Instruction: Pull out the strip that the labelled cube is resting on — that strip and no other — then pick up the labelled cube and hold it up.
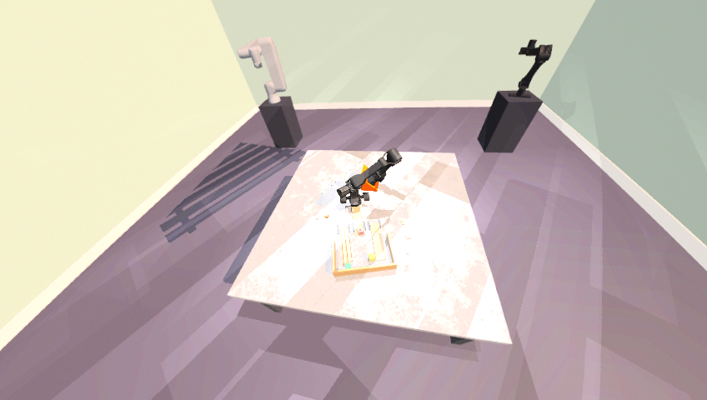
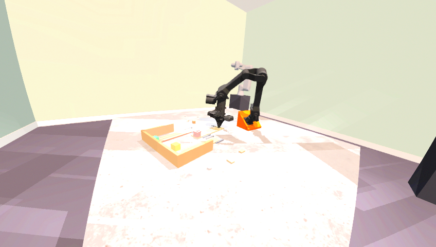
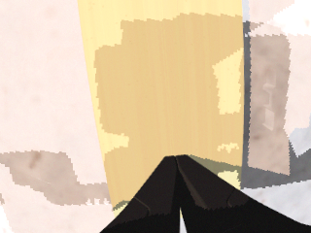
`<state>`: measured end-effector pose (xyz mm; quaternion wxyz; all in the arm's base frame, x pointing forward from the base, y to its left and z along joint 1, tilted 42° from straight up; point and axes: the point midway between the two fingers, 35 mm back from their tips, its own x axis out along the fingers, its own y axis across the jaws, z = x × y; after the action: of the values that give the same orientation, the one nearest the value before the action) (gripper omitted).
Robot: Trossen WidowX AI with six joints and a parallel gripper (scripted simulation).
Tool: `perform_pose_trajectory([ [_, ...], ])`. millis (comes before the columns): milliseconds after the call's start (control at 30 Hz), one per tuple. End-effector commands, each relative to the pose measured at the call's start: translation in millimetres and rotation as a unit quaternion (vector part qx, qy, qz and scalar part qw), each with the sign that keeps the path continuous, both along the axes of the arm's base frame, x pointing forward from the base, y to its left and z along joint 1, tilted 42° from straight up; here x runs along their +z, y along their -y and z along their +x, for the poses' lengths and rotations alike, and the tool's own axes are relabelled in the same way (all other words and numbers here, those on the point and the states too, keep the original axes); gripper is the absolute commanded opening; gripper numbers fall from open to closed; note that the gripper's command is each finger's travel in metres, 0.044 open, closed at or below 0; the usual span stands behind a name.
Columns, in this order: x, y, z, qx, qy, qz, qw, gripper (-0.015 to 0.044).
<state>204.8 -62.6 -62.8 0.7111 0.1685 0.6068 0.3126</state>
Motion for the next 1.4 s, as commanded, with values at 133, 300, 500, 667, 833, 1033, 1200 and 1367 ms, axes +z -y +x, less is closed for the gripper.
perform_pose_trajectory([
  [133, 29.1, 26.0, -0.9, 0.005, -0.010, 0.002, 1.000, 0.0000],
  [300, 31.2, 26.9, 1.4, 0.011, -0.005, 0.002, 1.000, 0.0026],
  [500, 36.8, 22.2, 27.8, 0.055, 0.033, -0.001, 0.998, 0.0184],
  [667, 42.1, 19.6, 45.7, 0.055, 0.034, -0.001, 0.998, 0.0315],
  [833, 47.1, 17.4, 62.7, 0.055, 0.034, -0.001, 0.998, 0.0440],
  [1033, 53.2, 14.8, 83.1, 0.055, 0.035, -0.001, 0.998, 0.0440],
  [1200, 58.4, 12.7, 100.0, 0.055, 0.035, -0.001, 0.998, 0.0440],
  [1367, 63.8, 10.7, 117.1, 0.055, 0.036, -0.001, 0.998, 0.0440],
])
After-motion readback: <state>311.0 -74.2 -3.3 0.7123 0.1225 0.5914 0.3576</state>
